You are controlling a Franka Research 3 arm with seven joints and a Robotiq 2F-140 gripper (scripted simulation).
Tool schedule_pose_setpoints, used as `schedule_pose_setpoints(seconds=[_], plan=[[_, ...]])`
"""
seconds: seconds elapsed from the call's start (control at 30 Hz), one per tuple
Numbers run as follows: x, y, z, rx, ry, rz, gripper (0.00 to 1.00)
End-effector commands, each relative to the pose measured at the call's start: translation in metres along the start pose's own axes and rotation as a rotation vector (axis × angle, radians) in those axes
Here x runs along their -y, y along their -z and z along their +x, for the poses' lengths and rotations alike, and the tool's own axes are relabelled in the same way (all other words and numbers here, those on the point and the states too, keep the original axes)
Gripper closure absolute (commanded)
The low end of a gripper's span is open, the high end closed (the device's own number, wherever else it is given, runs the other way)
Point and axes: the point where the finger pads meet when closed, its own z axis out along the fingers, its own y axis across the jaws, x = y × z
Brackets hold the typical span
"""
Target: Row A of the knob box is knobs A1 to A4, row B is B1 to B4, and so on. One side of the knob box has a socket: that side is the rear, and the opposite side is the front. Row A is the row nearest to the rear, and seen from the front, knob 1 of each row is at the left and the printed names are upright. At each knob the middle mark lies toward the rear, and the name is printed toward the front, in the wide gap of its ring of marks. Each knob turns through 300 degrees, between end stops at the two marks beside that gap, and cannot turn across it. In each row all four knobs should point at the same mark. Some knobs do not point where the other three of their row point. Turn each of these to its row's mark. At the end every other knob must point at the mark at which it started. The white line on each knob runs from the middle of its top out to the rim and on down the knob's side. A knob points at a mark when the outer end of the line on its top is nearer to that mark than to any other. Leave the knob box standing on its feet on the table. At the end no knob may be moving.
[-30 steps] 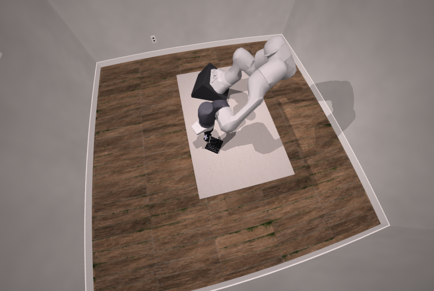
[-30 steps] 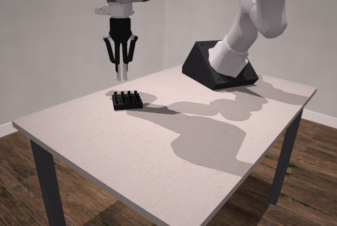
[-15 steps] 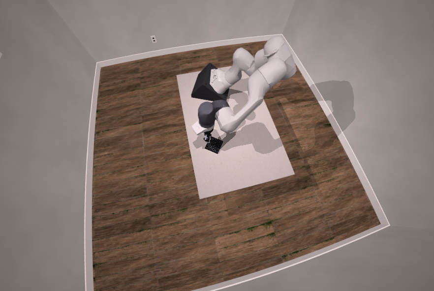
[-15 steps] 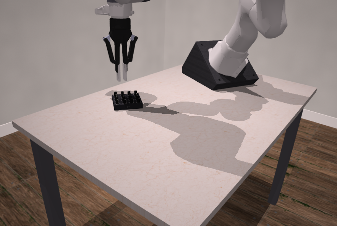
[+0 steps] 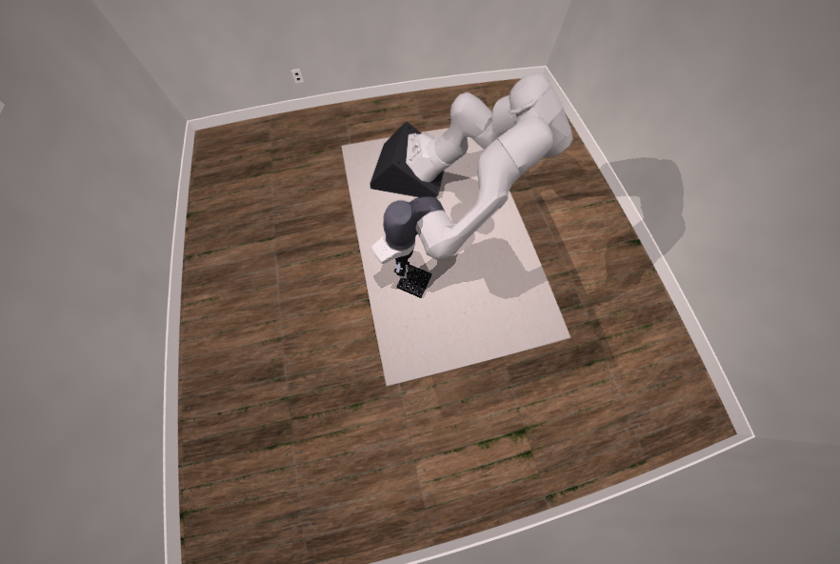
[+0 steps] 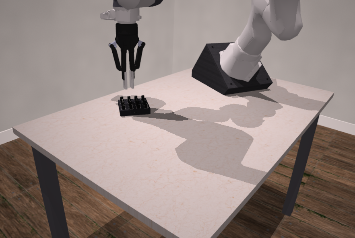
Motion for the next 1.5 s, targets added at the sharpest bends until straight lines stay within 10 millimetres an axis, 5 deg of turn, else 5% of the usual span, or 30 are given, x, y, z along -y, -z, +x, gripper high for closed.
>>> schedule_pose_setpoints(seconds=[0.0,1.47], plan=[[0.000,-0.007,0.001,-0.003,0.009,0.003,0.88],[0.000,-0.029,0.001,-0.003,0.009,0.003,0.88]])
